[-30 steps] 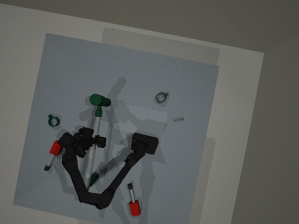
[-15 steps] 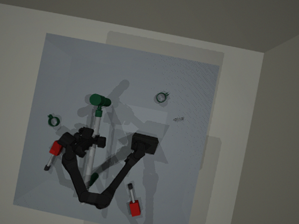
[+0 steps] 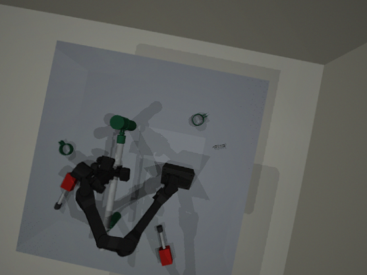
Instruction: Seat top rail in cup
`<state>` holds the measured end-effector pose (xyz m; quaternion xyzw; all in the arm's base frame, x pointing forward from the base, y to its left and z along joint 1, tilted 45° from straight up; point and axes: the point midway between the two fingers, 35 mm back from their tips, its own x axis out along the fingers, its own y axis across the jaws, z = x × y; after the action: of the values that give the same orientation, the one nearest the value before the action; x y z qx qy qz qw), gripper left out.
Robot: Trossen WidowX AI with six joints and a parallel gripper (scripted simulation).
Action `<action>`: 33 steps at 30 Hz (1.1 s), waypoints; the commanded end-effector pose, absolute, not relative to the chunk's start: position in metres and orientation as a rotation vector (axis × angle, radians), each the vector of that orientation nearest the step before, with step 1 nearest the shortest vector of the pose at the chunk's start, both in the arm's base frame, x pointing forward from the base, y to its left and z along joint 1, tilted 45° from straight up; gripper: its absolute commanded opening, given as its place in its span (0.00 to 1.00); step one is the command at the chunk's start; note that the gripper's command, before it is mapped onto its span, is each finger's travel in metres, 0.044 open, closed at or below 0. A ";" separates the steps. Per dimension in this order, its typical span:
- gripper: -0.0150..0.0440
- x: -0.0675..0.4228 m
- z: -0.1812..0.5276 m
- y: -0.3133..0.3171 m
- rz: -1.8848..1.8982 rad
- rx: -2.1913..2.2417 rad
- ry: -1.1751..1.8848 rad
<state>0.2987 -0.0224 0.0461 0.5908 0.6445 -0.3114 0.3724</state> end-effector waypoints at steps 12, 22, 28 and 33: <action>0.25 0.299 0.044 -0.026 -0.798 1.514 1.651; 0.25 0.300 0.043 -0.029 -0.798 1.514 1.651; 0.25 0.301 0.042 -0.032 -0.798 1.514 1.651; 0.25 0.301 0.041 -0.034 -0.799 1.514 1.651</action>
<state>0.2993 -0.0253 0.0411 0.5888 0.6504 -0.3087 0.3674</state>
